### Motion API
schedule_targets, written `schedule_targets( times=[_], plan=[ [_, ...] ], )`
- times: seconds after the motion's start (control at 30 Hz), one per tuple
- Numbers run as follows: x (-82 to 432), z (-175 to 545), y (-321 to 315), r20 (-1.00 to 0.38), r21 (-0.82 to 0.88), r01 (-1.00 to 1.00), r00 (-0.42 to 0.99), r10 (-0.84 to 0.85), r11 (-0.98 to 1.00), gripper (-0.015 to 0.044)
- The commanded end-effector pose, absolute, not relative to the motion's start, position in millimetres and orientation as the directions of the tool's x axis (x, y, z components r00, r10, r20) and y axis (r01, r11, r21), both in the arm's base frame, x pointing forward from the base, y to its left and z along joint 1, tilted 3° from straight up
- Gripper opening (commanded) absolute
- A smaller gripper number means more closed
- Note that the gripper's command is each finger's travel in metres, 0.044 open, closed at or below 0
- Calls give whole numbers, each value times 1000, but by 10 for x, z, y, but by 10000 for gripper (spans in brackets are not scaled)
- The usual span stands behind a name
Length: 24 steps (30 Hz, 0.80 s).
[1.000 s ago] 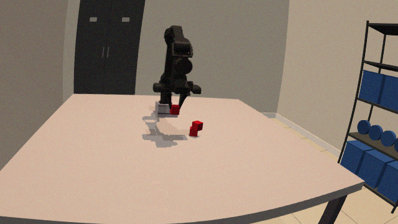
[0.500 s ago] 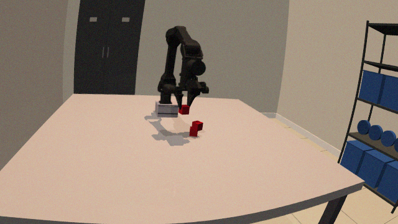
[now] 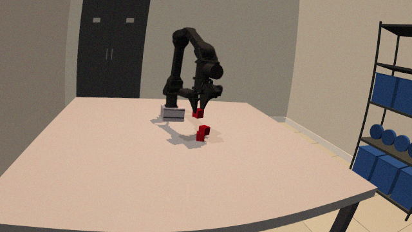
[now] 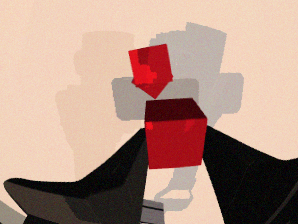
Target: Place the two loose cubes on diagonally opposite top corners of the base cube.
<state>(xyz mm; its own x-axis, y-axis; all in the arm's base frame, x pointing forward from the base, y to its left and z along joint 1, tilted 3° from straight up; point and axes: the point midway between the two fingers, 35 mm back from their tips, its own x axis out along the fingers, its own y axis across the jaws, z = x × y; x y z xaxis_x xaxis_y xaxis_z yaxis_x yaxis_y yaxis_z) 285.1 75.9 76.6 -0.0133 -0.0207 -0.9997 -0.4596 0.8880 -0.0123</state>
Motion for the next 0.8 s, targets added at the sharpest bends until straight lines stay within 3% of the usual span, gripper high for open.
schedule_targets(
  times=[0.0,0.77],
  plan=[
    [2791,750,825,-1000,-5,-499,-15,-15,867,105],
    [2768,448,832,-999,-27,-553,-22,-47,833,105]
  ],
)
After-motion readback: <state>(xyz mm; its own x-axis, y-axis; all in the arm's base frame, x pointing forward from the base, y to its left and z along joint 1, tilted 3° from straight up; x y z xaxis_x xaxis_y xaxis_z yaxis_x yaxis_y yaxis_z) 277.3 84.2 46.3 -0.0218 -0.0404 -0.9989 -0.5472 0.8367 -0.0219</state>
